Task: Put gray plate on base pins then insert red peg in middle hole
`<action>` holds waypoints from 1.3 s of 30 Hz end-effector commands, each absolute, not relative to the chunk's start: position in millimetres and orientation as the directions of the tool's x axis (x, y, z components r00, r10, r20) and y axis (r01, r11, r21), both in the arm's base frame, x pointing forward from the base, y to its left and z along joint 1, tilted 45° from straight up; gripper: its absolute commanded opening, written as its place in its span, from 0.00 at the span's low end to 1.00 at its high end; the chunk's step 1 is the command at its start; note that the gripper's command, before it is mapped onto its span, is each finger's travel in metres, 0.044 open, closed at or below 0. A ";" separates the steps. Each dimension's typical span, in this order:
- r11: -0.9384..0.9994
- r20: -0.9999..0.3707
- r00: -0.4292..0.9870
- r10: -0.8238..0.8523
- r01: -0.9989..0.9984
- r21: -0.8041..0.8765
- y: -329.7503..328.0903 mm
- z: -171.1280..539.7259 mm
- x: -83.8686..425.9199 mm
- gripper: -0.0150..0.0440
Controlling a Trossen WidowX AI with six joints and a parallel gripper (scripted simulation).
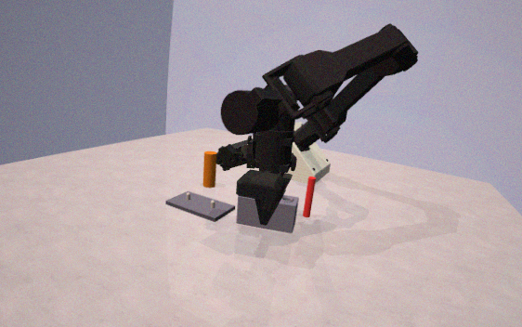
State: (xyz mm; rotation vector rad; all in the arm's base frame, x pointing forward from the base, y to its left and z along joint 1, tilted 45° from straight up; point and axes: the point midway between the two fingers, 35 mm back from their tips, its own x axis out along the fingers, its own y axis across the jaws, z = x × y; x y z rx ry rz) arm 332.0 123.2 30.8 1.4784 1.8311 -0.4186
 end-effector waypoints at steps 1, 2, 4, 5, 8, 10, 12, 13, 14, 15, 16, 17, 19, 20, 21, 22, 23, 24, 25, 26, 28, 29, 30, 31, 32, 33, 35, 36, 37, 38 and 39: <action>0.282 -0.714 -0.059 0.698 0.939 0.198 112.8 38.4 337.4 0.25; 0.282 -0.714 -0.059 0.697 0.939 0.198 110.5 40.3 338.1 0.25; 0.282 -0.715 -0.059 0.697 0.939 0.198 105.7 44.1 339.4 0.25; 0.282 -0.715 -0.058 0.696 0.939 0.198 103.3 46.0 340.0 0.25; 0.282 -0.716 -0.058 0.695 0.939 0.197 96.1 51.9 341.5 0.25; 0.282 -0.717 -0.058 0.695 0.939 0.197 91.3 55.9 342.4 0.25; 0.282 -0.717 -0.058 0.694 0.939 0.197 86.5 59.9 343.1 0.25; 0.282 -0.718 -0.058 0.694 0.939 0.197 84.1 62.0 343.4 0.25; 0.282 -0.718 -0.058 0.694 0.939 0.197 81.7 64.0 343.7 0.25; 0.282 -0.718 -0.058 0.694 0.939 0.197 79.3 66.1 343.9 0.25; 0.282 -0.718 -0.059 0.694 0.939 0.196 76.9 68.2 344.1 0.25; 0.283 -0.718 -0.059 0.694 0.939 0.196 74.5 70.3 344.3 0.25; 0.283 -0.718 -0.059 0.694 0.939 0.196 69.7 74.6 344.5 0.25; 0.283 -0.718 -0.059 0.694 0.939 0.196 67.3 76.7 344.5 0.25; 0.283 -0.718 -0.059 0.694 0.939 0.196 64.9 78.9 344.6 0.25; 0.283 -0.717 -0.059 0.694 0.939 0.196 62.5 81.1 344.6 0.25; 0.283 -0.717 -0.059 0.694 0.939 0.196 60.2 83.3 344.5 0.25; 0.283 -0.717 -0.059 0.695 0.939 0.196 57.8 85.5 344.5 0.25; 0.283 -0.717 -0.060 0.695 0.939 0.196 55.4 87.7 344.3 0.25; 0.283 -0.716 -0.060 0.695 0.939 0.196 53.1 89.9 344.2 0.25; 0.283 -0.716 -0.060 0.696 0.939 0.196 48.4 94.4 343.8 0.25; 0.283 -0.715 -0.060 0.696 0.939 0.196 46.0 96.7 343.6 0.25; 0.283 -0.715 -0.060 0.696 0.939 0.196 43.7 99.0 343.3 0.25; 0.283 -0.715 -0.060 0.697 0.939 0.196 41.4 101.2 343.0 0.25; 0.283 -0.714 -0.061 0.697 0.939 0.196 39.1 103.5 342.6 0.25; 0.283 -0.714 -0.061 0.698 0.939 0.196 36.8 105.9 342.2 0.25; 0.283 -0.713 -0.061 0.699 0.939 0.197 32.6 110.1 341.5 0.25; 0.283 -0.712 -0.061 0.699 0.939 0.197 31.5 111.3 341.2 0.25; 0.283 -0.712 -0.061 0.699 0.939 0.197 31.1 111.7 341.2 0.25; 0.282 -0.712 -0.061 0.699 0.939 0.196 31.0 111.2 341.3 0.25; 0.280 -0.712 -0.061 0.699 0.940 0.195 30.5 109.7 341.7 0.25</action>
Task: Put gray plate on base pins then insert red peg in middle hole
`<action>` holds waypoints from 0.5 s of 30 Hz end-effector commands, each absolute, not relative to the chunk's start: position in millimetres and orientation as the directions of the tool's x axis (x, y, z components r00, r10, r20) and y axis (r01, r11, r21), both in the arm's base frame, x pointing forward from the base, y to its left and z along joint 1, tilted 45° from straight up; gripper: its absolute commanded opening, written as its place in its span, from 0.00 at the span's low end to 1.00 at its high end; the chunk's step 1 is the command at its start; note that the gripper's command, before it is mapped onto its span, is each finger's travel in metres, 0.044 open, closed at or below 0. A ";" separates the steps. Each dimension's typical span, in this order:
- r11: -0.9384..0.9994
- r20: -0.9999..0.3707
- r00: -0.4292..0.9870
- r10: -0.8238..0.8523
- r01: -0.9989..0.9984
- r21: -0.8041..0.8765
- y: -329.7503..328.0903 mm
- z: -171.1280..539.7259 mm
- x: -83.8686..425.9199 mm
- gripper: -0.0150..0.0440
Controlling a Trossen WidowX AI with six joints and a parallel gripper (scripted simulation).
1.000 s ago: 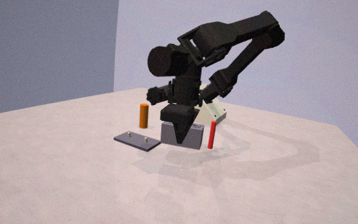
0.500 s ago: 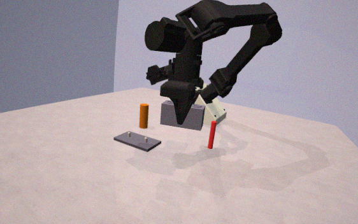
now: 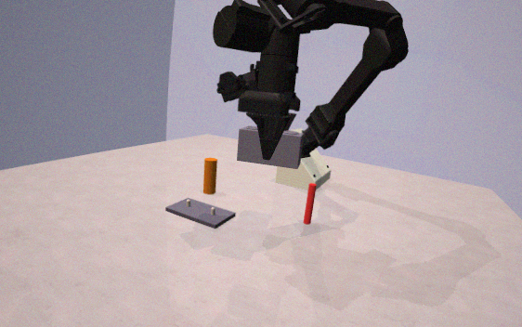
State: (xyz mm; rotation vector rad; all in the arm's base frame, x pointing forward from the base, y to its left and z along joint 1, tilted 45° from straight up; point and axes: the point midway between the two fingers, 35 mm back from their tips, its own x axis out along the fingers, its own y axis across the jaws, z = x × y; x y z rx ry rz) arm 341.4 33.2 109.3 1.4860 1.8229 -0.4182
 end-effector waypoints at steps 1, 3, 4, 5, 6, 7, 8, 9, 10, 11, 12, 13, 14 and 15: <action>0.278 -0.712 -0.061 0.699 0.941 0.192 29.7 107.3 342.3 0.25; 0.271 -0.712 -0.060 0.699 0.945 0.186 27.7 101.4 343.6 0.25; 0.267 -0.712 -0.060 0.699 0.946 0.182 26.8 98.4 344.3 0.25; 0.264 -0.712 -0.060 0.699 0.948 0.179 25.8 95.4 344.9 0.25; 0.260 -0.712 -0.060 0.699 0.949 0.176 24.8 92.4 345.5 0.25; 0.257 -0.712 -0.060 0.699 0.951 0.173 23.9 89.4 346.1 0.25; 0.253 -0.712 -0.059 0.699 0.952 0.170 22.9 86.4 346.6 0.25; 0.250 -0.712 -0.059 0.699 0.954 0.166 22.0 83.4 347.2 0.25; 0.247 -0.712 -0.059 0.699 0.955 0.163 21.1 80.3 347.7 0.25; 0.244 -0.713 -0.059 0.699 0.956 0.160 20.2 77.2 348.2 0.25; 0.241 -0.713 -0.059 0.699 0.958 0.157 19.3 74.1 348.7 0.25; 0.238 -0.713 -0.059 0.699 0.959 0.154 18.4 71.0 349.1 0.25; 0.235 -0.713 -0.059 0.699 0.960 0.151 17.6 67.9 349.6 0.25; 0.232 -0.713 -0.059 0.699 0.961 0.148 16.7 64.8 350.0 0.25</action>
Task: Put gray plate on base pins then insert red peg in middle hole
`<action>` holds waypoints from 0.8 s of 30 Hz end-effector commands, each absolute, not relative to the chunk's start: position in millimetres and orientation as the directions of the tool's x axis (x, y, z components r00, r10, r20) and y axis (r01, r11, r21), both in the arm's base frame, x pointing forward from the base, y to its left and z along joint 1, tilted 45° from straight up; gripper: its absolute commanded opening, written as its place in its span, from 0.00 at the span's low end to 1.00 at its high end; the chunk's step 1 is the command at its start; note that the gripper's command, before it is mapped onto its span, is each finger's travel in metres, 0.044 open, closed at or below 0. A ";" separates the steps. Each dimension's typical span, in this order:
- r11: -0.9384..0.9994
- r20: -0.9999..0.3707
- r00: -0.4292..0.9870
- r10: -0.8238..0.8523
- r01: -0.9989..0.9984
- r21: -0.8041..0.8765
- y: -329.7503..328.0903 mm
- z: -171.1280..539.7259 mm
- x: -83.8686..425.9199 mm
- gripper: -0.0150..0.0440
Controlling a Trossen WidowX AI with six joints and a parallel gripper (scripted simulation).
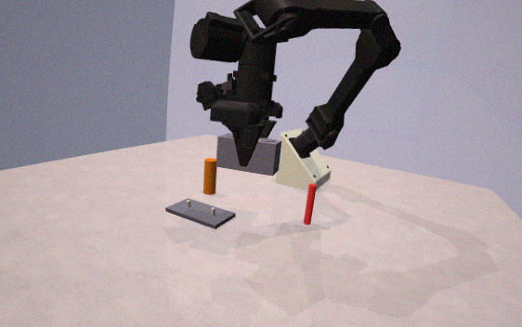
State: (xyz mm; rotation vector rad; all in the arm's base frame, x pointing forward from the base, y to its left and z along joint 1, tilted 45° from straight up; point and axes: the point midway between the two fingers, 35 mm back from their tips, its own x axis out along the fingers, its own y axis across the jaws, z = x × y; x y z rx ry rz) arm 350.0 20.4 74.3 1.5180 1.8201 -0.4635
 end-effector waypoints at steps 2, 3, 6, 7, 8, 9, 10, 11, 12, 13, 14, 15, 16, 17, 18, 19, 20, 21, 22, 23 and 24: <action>0.226 -0.713 -0.059 0.699 0.964 0.142 14.9 58.5 350.7 0.25; 0.223 -0.713 -0.059 0.698 0.965 0.139 14.1 55.4 351.0 0.25; 0.214 -0.713 -0.059 0.698 0.968 0.129 11.5 46.1 351.7 0.25; 0.211 -0.714 -0.059 0.698 0.969 0.126 10.7 43.0 351.9 0.25; 0.208 -0.714 -0.059 0.698 0.970 0.123 9.9 39.9 352.1 0.25; 0.205 -0.714 -0.059 0.698 0.971 0.120 9.0 36.7 352.2 0.25; 0.202 -0.714 -0.059 0.698 0.972 0.117 8.2 33.6 352.3 0.25; 0.199 -0.714 -0.059 0.698 0.973 0.114 7.4 30.5 352.4 0.25; 0.195 -0.714 -0.059 0.698 0.974 0.111 6.6 27.4 352.4 0.25; 0.192 -0.714 -0.059 0.698 0.975 0.108 5.8 24.3 352.5 0.25; 0.189 -0.714 -0.059 0.698 0.976 0.104 5.0 21.2 352.5 0.25; 0.186 -0.714 -0.059 0.698 0.977 0.101 4.2 18.1 352.4 0.25; 0.183 -0.714 -0.059 0.698 0.978 0.098 3.4 15.0 352.4 0.25; 0.180 -0.714 -0.059 0.698 0.979 0.095 2.7 11.9 352.3 0.25; 0.177 -0.714 -0.059 0.697 0.980 0.092 1.9 8.7 352.2 0.25; 0.174 -0.714 -0.059 0.697 0.981 0.089 1.1 5.6 352.0 0.25; 0.171 -0.714 -0.059 0.697 0.982 0.086 0.4 2.5 351.9 0.25; 0.167 -0.714 -0.059 0.697 0.982 0.082 -0.3 -0.6 351.7 0.25; 0.164 -0.714 -0.059 0.697 0.983 0.079 -1.1 -3.7 351.4 0.25; 0.161 -0.714 -0.059 0.697 0.984 0.076 -1.8 -6.8 351.2 0.25; 0.158 -0.714 -0.059 0.697 0.985 0.073 -2.5 -9.8 350.9 0.25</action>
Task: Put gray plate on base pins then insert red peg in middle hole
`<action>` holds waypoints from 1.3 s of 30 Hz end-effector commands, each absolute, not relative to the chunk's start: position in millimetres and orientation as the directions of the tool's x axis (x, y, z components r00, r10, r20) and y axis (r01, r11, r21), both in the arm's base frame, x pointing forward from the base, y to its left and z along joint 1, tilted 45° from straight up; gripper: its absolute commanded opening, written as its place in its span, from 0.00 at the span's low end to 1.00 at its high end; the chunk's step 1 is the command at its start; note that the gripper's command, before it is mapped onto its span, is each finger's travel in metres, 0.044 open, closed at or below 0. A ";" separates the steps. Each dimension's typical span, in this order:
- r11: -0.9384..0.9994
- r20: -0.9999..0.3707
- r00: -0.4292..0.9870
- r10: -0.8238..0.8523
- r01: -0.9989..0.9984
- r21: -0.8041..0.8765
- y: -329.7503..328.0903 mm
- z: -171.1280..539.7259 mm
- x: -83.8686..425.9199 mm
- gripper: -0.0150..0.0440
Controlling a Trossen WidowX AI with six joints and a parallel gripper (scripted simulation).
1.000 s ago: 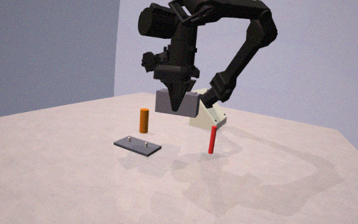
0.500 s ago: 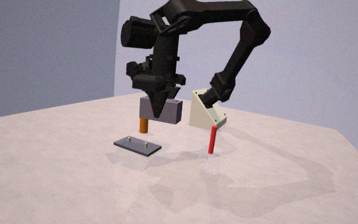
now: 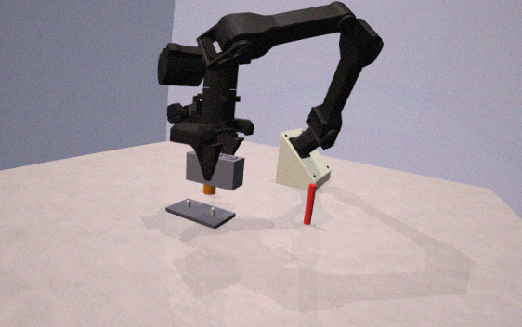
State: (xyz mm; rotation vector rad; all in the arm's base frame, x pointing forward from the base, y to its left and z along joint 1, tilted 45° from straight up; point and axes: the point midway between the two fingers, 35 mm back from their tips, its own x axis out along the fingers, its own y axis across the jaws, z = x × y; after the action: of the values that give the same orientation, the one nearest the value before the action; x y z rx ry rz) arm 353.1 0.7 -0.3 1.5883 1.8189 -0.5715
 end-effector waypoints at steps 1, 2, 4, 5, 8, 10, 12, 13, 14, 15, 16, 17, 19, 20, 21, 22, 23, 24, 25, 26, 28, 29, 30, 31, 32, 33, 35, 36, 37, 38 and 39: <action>0.155 -0.714 -0.059 0.697 0.985 0.070 -3.2 -12.9 350.6 0.25; 0.152 -0.714 -0.059 0.697 0.986 0.067 -3.9 -16.0 350.3 0.25; 0.146 -0.714 -0.059 0.697 0.988 0.060 -5.3 -22.2 349.5 0.25; 0.142 -0.714 -0.059 0.697 0.988 0.057 -6.0 -25.3 349.1 0.25; 0.133 -0.714 -0.059 0.697 0.990 0.048 -7.9 -34.4 347.7 0.25; 0.127 -0.714 -0.059 0.697 0.991 0.042 -9.0 -39.9 346.8 0.25; 0.125 -0.714 -0.059 0.697 0.991 0.040 -9.4 -41.9 346.4 0.25; 0.125 -0.714 -0.059 0.697 0.991 0.040 -9.5 -41.6 346.6 0.25; 0.125 -0.714 -0.059 0.697 0.991 0.040 -9.5 -41.5 346.7 0.25; 0.125 -0.714 -0.059 0.697 0.991 0.040 -9.5 -41.5 346.7 0.25; 0.125 -0.714 -0.059 0.697 0.991 0.040 -9.5 -41.5 346.7 0.25; 0.125 -0.714 -0.059 0.697 0.991 0.040 -9.5 -41.5 346.7 0.25; 0.125 -0.714 -0.059 0.697 0.991 0.040 -9.4 -41.9 346.4 0.25; 0.125 -0.714 -0.059 0.697 0.991 0.040 -9.4 -42.0 346.3 0.25; 0.125 -0.714 -0.059 0.697 0.991 0.040 -9.4 -42.0 346.3 0.25; 0.125 -0.714 -0.059 0.697 0.991 0.040 -9.4 -42.0 346.3 0.25; 0.125 -0.714 -0.059 0.697 0.991 0.040 -9.5 -41.9 346.4 0.25; 0.125 -0.714 -0.059 0.697 0.991 0.040 -9.5 -41.9 346.4 0.25; 0.125 -0.714 -0.059 0.697 0.991 0.040 -9.5 -41.8 346.4 0.25; 0.125 -0.714 -0.059 0.697 0.991 0.040 -9.5 -41.8 346.4 0.25; 0.125 -0.714 -0.059 0.697 0.991 0.040 -9.5 -41.9 346.3 0.25; 0.125 -0.714 -0.059 0.697 0.991 0.040 -9.8 -42.3 346.2 0.25; 0.125 -0.714 -0.059 0.697 0.991 0.040 -10.2 -42.6 346.1 0.25; 0.125 -0.714 -0.059 0.697 0.991 0.040 -9.8 -43.0 346.0 0.25; 0.125 -0.714 -0.059 0.697 0.991 0.040 -9.2 -43.7 346.0 0.25; 0.125 -0.714 -0.059 0.697 0.991 0.040 -8.2 -44.7 345.9 0.25; 0.125 -0.714 -0.059 0.697 0.991 0.040 -5.4 -47.5 345.7 0.25; 0.125 -0.714 -0.059 0.697 0.991 0.040 -3.8 -49.2 345.6 0.25; 0.125 -0.714 -0.059 0.697 0.991 0.040 -1.9 -51.0 345.4 0.25; 0.125 -0.714 -0.059 0.698 0.991 0.040 -0.3 -52.7 345.2 0.25; 0.125 -0.714 -0.059 0.698 0.991 0.040 0.8 -53.7 345.1 0.25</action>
State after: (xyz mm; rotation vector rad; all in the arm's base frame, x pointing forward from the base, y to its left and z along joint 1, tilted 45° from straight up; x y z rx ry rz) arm 347.3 -5.3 -49.3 1.6295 1.8091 -0.6388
